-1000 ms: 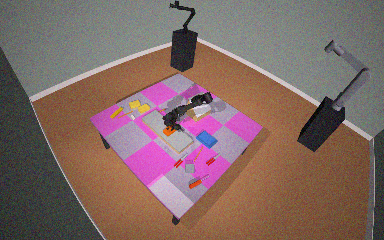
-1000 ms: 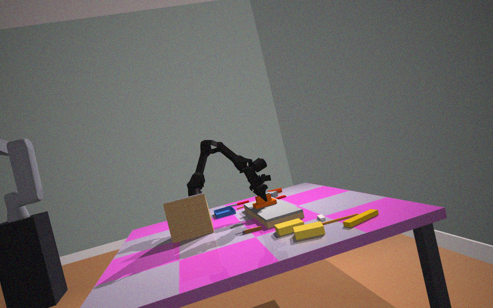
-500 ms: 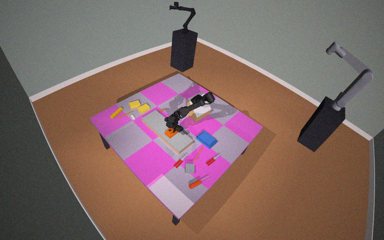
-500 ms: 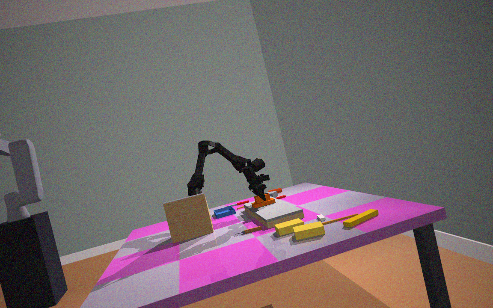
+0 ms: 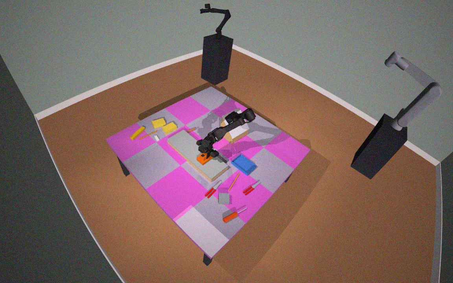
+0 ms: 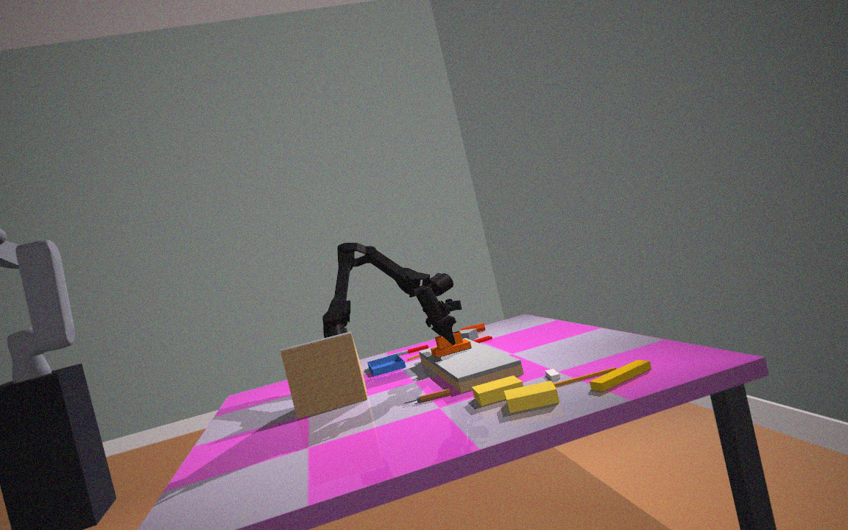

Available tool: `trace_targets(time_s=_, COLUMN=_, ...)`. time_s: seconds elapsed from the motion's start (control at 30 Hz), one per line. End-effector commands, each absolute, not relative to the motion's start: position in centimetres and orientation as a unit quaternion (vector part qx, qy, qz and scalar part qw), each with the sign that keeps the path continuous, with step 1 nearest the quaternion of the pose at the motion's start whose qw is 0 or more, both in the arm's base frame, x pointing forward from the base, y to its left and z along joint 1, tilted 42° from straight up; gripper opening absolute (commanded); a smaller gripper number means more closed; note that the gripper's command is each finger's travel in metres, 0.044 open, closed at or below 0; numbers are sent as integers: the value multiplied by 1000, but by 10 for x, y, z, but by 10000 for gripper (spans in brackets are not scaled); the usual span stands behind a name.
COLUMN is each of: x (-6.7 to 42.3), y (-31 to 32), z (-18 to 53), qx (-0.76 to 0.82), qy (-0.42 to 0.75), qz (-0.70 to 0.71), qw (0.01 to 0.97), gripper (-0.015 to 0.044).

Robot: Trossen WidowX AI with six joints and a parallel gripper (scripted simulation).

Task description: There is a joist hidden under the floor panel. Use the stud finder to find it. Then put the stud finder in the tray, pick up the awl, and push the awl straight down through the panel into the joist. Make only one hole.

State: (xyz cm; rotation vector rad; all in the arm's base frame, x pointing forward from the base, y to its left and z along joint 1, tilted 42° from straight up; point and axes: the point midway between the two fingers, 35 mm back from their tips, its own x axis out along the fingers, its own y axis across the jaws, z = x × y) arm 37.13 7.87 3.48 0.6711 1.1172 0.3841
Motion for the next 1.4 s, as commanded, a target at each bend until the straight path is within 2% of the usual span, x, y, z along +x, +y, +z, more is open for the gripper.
trace_targets(time_s=0.0, x=372, y=86, z=41, qx=310, qy=517, qz=179, qw=778, gripper=0)
trace_targets(time_s=1.37, x=375, y=139, z=89, qx=311, qy=516, qz=180, qw=778, gripper=0)
